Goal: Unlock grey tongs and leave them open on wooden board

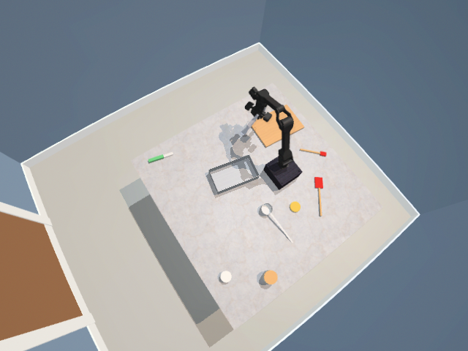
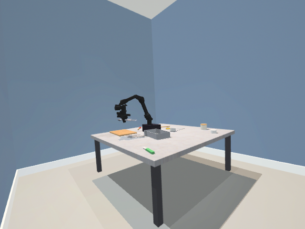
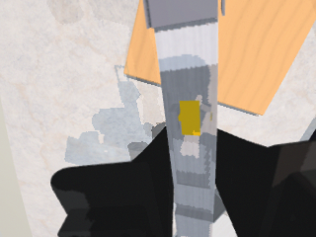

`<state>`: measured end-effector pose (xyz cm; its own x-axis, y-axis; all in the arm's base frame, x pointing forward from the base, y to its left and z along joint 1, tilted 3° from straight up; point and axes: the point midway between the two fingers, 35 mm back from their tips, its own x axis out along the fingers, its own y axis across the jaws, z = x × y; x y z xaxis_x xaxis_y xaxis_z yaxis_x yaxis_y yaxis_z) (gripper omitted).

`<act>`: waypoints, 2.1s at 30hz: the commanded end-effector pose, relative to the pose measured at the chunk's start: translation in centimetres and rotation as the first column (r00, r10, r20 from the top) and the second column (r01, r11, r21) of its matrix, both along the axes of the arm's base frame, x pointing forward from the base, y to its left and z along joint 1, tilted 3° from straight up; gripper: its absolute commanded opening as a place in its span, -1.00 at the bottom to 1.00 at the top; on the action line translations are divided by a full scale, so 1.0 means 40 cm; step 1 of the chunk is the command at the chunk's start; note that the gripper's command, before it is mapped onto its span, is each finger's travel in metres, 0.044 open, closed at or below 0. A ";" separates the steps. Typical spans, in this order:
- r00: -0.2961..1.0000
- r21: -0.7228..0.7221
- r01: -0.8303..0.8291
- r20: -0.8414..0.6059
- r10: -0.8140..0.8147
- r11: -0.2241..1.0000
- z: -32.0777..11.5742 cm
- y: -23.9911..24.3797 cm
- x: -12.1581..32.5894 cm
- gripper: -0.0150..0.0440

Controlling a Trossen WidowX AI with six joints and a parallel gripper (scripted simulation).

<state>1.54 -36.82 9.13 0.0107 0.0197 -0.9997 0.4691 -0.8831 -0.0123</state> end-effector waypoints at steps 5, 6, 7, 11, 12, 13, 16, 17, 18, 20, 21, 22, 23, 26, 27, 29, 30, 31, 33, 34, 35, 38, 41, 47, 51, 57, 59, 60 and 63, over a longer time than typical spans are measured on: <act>0.994 -0.005 0.106 -0.009 -0.106 0.994 0.005 -0.002 -0.122 -1.00; 0.993 -0.005 0.121 -0.010 -0.121 0.993 0.005 -0.001 -0.138 -1.00; 0.991 -0.005 0.135 -0.011 -0.135 0.991 0.005 0.001 -0.154 -1.00; 0.981 -0.005 0.193 -0.014 -0.193 0.981 0.004 0.010 -0.218 -1.00; 0.978 -0.005 0.208 -0.014 -0.208 0.978 0.004 0.013 -0.234 -1.00; 0.975 -0.005 0.222 -0.015 -0.222 0.975 0.004 0.016 -0.250 -1.00; 0.964 -0.005 0.266 -0.017 -0.266 0.964 0.004 0.028 -0.297 -1.00; 0.960 -0.005 0.280 -0.018 -0.280 0.960 0.004 0.032 -0.312 -1.00; 0.956 -0.005 0.294 -0.018 -0.294 0.956 0.004 0.037 -0.328 -1.00; 0.947 -0.004 0.322 -0.020 -0.322 0.947 0.004 0.047 -0.359 -1.00; 0.942 -0.004 0.335 -0.020 -0.335 0.942 0.004 0.052 -0.374 -1.00; 0.937 -0.004 0.349 -0.021 -0.349 0.937 0.004 0.058 -0.389 -1.00; 0.932 -0.004 0.363 -0.022 -0.363 0.932 0.004 0.064 -0.404 -1.00; 0.916 -0.003 0.400 -0.024 -0.400 0.916 0.004 0.082 -0.446 -1.00; 0.913 -0.003 0.407 -0.024 -0.407 0.913 0.003 0.086 -0.453 -1.00; 0.912 -0.003 0.409 -0.024 -0.409 0.912 0.003 0.087 -0.455 -1.00; 0.912 -0.003 0.409 -0.024 -0.409 0.912 0.003 0.087 -0.455 -1.00; 0.912 -0.003 0.409 -0.024 -0.409 0.912 0.003 0.087 -0.455 -1.00; 0.912 -0.003 0.409 -0.030 -0.409 0.913 0.003 0.087 -0.455 -1.00; 0.912 -0.004 0.408 -0.041 -0.408 0.913 0.002 0.088 -0.455 -1.00; 0.912 -0.005 0.407 -0.056 -0.406 0.914 0.002 0.089 -0.455 -1.00; 0.908 -0.013 0.401 -0.125 -0.399 0.916 -0.001 0.091 -0.453 -1.00; 0.895 -0.028 0.392 -0.220 -0.388 0.920 -0.002 0.094 -0.451 -1.00; 0.835 -0.082 0.369 -0.408 -0.369 0.926 0.008 0.097 -0.449 -1.00; 0.775 -0.129 0.346 -0.519 -0.361 0.929 0.021 0.097 -0.445 -1.00; 0.658 -0.212 0.292 -0.663 -0.357 0.932 0.053 0.095 -0.434 -1.00; 0.613 -0.243 0.270 -0.703 -0.361 0.932 0.066 0.094 -0.428 -1.00; 0.590 -0.258 0.258 -0.721 -0.363 0.931 0.073 0.093 -0.425 -1.00; 0.517 -0.306 0.217 -0.769 -0.375 0.927 0.096 0.091 -0.414 -1.00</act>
